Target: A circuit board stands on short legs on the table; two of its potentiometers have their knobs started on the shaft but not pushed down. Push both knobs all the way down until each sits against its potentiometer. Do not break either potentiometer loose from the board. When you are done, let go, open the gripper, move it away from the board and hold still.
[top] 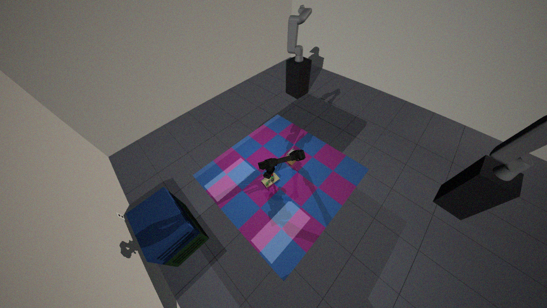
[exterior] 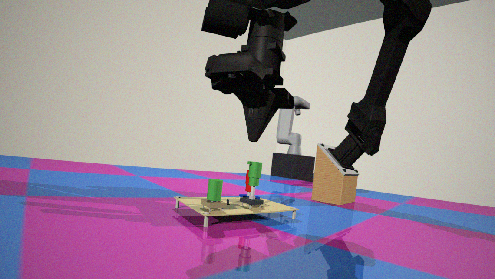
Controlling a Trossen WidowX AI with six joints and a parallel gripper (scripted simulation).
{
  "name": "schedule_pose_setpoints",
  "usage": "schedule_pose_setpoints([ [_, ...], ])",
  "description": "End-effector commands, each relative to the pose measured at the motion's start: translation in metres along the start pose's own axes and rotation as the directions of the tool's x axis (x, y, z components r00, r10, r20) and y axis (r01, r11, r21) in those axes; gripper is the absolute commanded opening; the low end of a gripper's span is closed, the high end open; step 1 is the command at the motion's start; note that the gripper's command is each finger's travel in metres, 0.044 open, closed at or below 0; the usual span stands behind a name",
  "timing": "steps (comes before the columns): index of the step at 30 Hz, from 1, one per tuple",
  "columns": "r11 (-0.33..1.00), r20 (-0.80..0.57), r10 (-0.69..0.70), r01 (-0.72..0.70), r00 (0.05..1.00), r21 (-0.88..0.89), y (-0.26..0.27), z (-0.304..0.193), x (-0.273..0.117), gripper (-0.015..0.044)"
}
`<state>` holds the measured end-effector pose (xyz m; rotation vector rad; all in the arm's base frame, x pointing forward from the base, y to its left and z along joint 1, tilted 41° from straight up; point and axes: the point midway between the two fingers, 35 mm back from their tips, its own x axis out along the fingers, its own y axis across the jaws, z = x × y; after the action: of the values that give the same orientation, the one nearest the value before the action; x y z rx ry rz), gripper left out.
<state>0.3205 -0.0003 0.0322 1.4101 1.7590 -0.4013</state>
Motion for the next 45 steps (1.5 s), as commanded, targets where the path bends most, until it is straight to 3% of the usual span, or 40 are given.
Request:
schedule_pose_setpoints([
  [1, 0.993, 0.002, -0.004, 0.003, 1.000, 0.118, 0.002, -0.001, -0.002, 0.0000],
  [13, 0.860, -0.001, -0.012, 0.011, 1.000, 0.509, 0.006, -0.006, -0.008, 0.0000],
  [27, 0.523, -0.004, -0.022, 0.015, 1.000, 0.852, 0.011, -0.012, -0.015, 0.0000],
  [45, 0.478, -0.005, -0.022, 0.015, 1.000, 0.878, 0.011, -0.013, 0.010, 0.0000],
])
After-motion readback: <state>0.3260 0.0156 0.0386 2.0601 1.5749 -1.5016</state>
